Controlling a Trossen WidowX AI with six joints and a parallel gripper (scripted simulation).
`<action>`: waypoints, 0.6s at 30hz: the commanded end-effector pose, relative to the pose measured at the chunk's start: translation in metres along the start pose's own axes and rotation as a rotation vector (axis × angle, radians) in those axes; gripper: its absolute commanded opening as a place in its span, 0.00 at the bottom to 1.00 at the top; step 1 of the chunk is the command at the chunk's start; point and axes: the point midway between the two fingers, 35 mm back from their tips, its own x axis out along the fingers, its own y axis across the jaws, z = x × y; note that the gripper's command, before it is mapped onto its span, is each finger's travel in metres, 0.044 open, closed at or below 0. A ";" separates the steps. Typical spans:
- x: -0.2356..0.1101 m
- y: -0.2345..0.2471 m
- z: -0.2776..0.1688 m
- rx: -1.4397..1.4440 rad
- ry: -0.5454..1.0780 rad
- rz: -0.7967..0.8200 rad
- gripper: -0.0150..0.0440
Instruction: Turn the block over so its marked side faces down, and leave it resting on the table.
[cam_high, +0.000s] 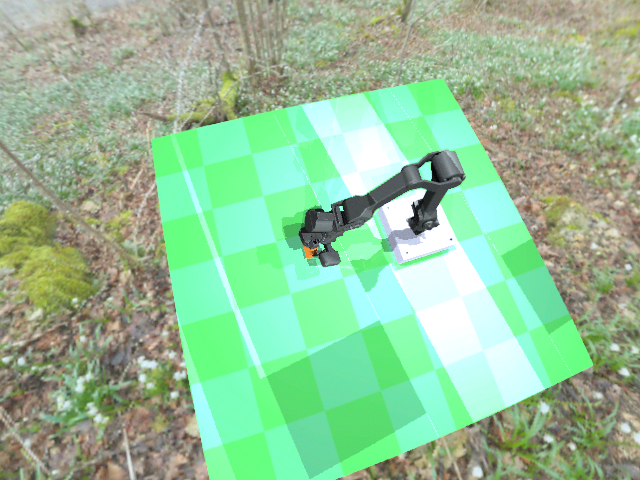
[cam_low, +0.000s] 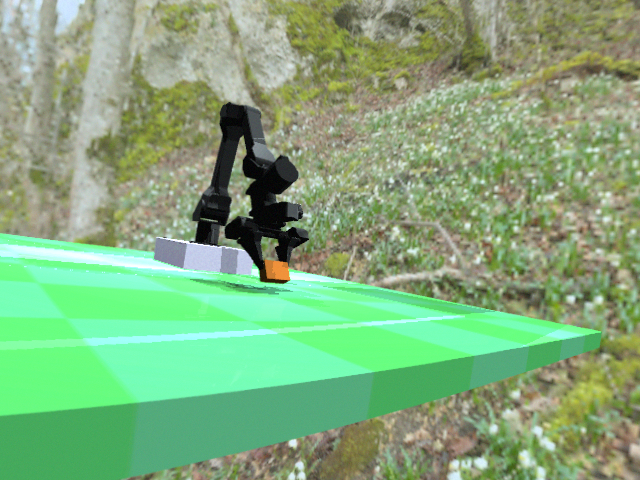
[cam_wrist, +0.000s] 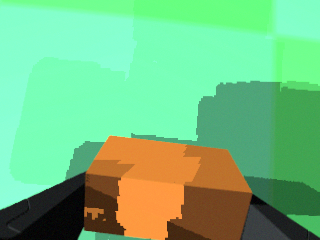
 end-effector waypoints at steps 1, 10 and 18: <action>-0.003 0.001 -0.001 -0.005 -0.060 0.003 0.25; -0.001 0.001 -0.002 -0.006 -0.133 0.002 0.25; 0.021 -0.001 0.000 -0.006 -0.240 0.002 0.25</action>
